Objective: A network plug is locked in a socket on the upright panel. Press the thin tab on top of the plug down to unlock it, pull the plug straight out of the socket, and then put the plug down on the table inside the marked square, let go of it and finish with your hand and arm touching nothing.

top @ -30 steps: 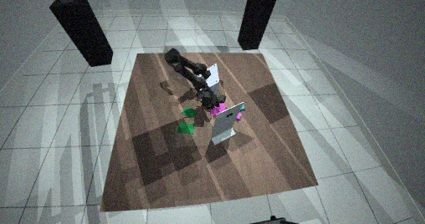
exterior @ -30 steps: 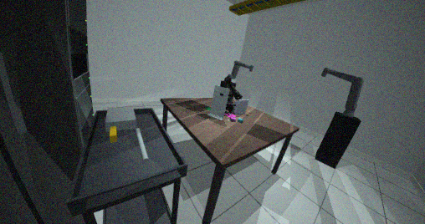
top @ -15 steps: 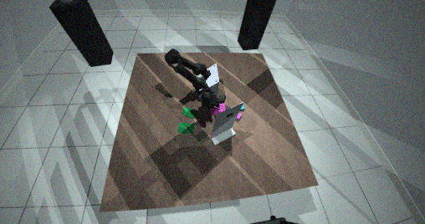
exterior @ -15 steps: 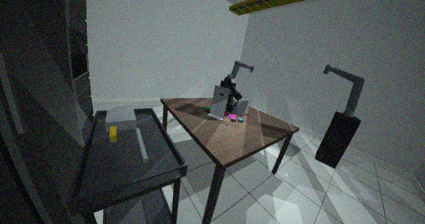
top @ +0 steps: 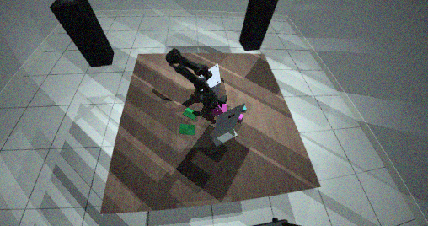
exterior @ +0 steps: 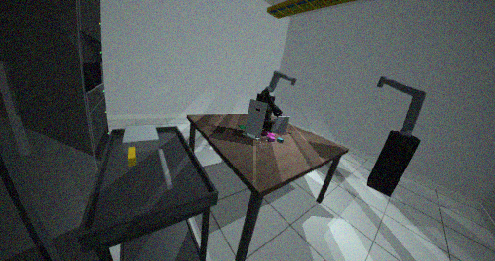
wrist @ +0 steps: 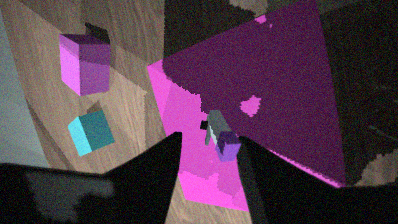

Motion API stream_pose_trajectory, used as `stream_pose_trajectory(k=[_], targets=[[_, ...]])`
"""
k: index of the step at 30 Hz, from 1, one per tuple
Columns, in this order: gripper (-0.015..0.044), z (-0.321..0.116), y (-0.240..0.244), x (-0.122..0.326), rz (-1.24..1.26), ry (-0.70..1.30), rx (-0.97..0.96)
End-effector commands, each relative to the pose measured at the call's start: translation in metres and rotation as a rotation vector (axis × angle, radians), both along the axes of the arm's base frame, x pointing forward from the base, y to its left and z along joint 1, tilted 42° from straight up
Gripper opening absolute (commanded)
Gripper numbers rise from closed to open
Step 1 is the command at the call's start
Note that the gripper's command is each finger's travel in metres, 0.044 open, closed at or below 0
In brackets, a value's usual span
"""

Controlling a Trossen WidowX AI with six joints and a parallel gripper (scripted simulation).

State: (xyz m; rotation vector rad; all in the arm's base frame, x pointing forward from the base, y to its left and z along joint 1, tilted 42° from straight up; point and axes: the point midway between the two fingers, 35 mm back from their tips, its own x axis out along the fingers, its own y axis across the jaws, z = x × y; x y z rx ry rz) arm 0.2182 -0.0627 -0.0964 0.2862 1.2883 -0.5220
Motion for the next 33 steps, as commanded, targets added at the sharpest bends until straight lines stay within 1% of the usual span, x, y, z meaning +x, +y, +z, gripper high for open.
stream_pose_trajectory(k=[1,33], targets=[[0.0156,0.003,0.001,0.0,-0.003,-0.001,0.0],[0.0156,0.028,0.012,0.0,0.0,-0.002,0.004]])
